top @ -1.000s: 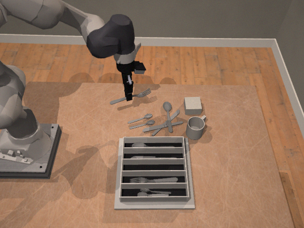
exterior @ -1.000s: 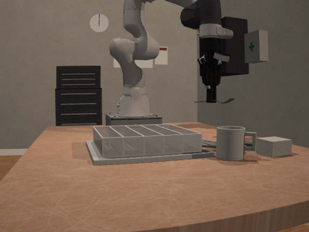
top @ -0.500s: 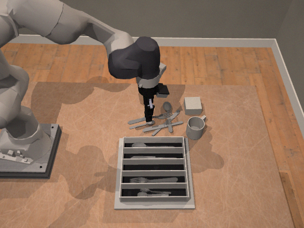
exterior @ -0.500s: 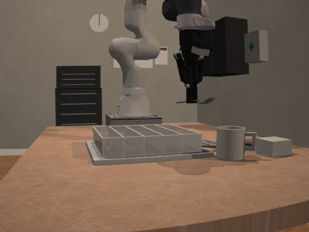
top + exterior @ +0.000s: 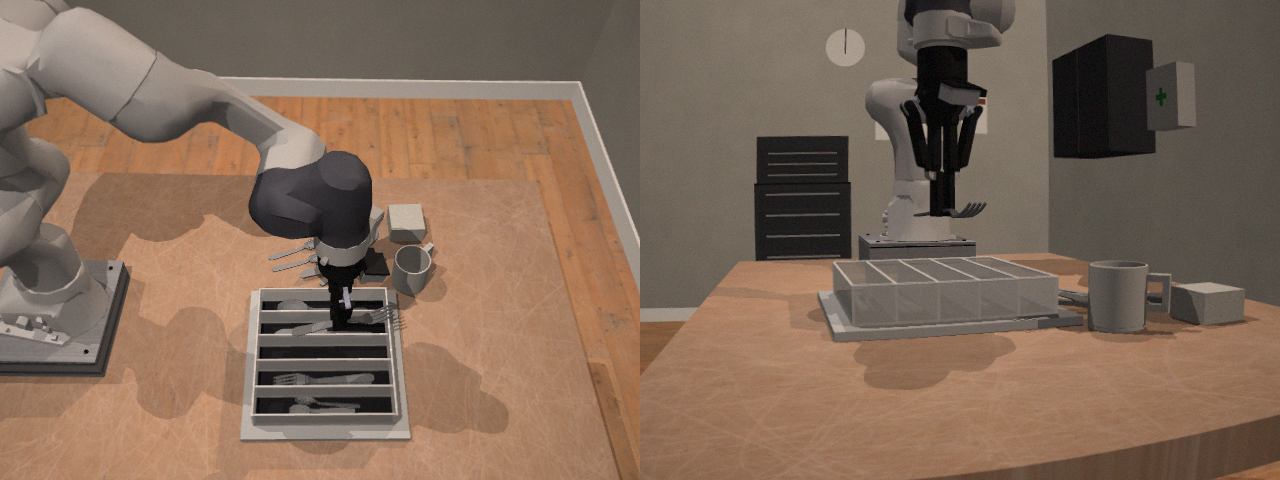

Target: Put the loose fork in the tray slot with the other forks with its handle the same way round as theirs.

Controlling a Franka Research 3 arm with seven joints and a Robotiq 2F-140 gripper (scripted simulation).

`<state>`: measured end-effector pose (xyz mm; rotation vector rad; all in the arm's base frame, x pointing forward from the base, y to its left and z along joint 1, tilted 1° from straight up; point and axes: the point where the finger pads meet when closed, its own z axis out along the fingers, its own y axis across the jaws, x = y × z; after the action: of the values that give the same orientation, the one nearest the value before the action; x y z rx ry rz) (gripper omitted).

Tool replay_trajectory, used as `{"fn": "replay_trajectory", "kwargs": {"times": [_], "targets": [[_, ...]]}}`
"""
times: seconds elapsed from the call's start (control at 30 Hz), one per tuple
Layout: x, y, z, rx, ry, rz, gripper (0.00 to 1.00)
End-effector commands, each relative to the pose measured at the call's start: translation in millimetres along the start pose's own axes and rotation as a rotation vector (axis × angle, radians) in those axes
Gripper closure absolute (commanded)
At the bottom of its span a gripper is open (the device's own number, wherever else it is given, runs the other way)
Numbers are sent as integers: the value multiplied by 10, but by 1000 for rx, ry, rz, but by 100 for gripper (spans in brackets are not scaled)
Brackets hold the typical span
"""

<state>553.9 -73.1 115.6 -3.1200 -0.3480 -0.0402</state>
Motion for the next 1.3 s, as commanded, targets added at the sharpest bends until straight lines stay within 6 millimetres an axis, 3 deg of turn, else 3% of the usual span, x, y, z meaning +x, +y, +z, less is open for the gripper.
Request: {"fn": "replay_trajectory", "kwargs": {"times": [0.0, 0.07, 0.6, 0.8, 1.27], "targets": [[-57, 416, 10, 12, -9, -142, 87], [-90, 602, 5, 7, -9, -144, 87], [-92, 612, 5, 7, -9, -125, 87], [-94, 612, 11, 6, -11, 92, 87], [-95, 612, 16, 5, -13, 319, 87]]}}
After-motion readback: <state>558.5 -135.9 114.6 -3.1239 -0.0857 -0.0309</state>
